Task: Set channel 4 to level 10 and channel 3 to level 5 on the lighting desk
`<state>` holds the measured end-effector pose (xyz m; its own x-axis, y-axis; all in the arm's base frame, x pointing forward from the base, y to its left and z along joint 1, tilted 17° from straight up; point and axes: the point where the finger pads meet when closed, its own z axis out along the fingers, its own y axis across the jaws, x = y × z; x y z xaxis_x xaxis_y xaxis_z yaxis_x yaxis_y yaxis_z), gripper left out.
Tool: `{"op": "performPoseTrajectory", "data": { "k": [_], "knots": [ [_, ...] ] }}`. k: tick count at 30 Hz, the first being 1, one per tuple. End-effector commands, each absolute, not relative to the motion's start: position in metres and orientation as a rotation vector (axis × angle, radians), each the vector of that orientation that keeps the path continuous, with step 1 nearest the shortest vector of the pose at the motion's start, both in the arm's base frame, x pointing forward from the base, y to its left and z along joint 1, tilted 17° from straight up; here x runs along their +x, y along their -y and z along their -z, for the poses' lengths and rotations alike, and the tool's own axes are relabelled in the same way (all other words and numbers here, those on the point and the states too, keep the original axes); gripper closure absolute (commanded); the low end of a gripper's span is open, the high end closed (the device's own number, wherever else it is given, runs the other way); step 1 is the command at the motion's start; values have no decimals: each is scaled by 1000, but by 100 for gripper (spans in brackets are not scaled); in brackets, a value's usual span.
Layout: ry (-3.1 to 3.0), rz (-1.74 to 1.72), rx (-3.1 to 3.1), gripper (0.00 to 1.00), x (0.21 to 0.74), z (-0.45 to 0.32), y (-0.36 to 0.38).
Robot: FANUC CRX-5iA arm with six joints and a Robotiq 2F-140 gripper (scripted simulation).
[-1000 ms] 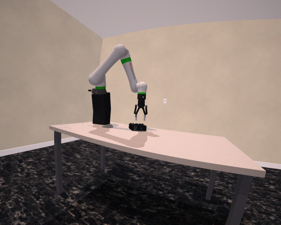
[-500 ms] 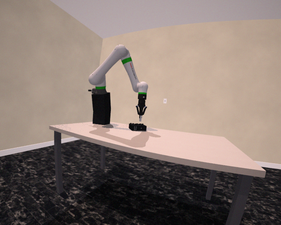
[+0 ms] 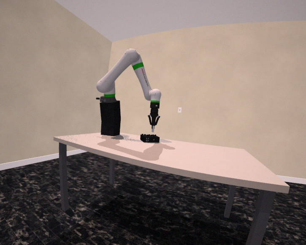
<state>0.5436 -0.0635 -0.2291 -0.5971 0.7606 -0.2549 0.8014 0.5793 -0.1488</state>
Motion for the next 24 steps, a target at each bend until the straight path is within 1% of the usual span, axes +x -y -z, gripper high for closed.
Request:
{"op": "performPoseTrajectory", "data": {
  "k": [1,24],
  "knots": [
    [-2644,373,1318,100,544,229,63],
    [-2644,373,1319,100,544,237,66]
  ]
}}
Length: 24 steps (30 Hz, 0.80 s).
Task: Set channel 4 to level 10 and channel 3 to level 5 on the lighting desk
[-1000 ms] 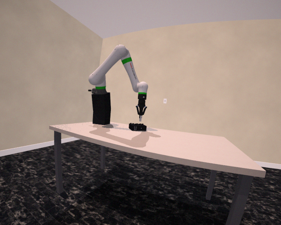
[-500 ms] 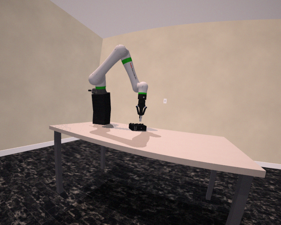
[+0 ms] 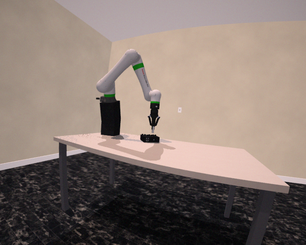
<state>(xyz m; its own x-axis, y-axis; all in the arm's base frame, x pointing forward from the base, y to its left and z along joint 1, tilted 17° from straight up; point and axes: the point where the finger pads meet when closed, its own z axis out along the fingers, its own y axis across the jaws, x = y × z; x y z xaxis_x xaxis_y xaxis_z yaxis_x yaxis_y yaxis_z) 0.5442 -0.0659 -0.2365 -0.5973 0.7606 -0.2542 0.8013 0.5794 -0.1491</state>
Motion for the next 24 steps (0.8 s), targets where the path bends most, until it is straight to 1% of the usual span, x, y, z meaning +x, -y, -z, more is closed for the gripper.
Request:
{"op": "performPoseTrajectory", "data": {
  "k": [1,24],
  "knots": [
    [-2644,373,1319,100,544,238,66],
    [-2644,373,1319,100,545,249,70]
  ]
}}
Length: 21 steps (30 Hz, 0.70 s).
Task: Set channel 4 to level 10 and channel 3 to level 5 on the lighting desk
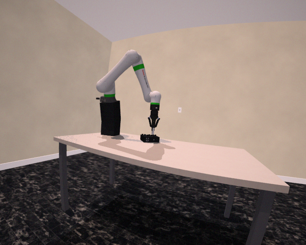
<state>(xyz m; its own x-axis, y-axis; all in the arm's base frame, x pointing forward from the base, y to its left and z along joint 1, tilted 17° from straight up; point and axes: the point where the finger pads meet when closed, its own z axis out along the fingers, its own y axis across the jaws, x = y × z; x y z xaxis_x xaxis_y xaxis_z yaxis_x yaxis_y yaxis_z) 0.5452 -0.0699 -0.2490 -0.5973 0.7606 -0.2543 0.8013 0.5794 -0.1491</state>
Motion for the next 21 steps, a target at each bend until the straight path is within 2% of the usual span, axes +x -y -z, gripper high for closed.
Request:
{"op": "performPoseTrajectory", "data": {
  "k": [1,21],
  "knots": [
    [-2644,373,1319,100,545,250,70],
    [-2644,373,1319,100,546,251,71]
  ]
}}
